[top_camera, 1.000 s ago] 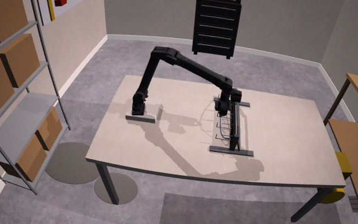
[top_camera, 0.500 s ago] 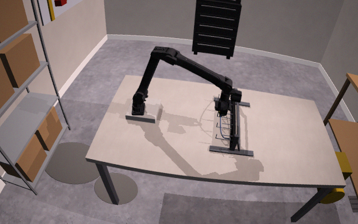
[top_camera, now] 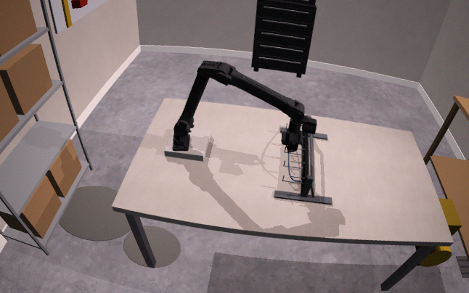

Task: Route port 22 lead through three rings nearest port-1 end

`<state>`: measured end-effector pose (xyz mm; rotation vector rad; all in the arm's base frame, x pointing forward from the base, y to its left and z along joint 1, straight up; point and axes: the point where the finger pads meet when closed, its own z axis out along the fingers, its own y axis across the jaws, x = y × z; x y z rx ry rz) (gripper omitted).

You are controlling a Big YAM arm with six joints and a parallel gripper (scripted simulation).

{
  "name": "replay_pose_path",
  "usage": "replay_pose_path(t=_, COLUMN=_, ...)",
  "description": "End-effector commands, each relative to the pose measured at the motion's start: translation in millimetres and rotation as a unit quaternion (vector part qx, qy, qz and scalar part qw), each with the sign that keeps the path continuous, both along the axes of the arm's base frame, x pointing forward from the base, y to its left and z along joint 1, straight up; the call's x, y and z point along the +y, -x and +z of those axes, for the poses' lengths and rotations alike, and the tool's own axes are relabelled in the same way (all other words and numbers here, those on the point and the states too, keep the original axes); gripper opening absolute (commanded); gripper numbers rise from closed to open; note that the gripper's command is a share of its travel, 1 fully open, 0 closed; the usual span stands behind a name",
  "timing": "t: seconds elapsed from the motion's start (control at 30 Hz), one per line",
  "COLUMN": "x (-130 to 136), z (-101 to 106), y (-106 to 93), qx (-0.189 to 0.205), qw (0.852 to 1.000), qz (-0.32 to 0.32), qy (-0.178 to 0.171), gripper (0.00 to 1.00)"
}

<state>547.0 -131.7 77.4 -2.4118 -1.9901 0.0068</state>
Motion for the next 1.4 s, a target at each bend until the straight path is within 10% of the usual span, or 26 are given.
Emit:
replay_pose_path(t=0.0, x=3.5, z=51.6, y=-26.1, qx=-0.049, qw=0.999, qz=-0.001, qy=0.010, gripper=0.00)
replay_pose_path(t=1.37, x=2.0, z=-13.2, y=-15.3, qx=-0.018, qw=1.000, qz=-0.004, qy=0.003, gripper=0.00)
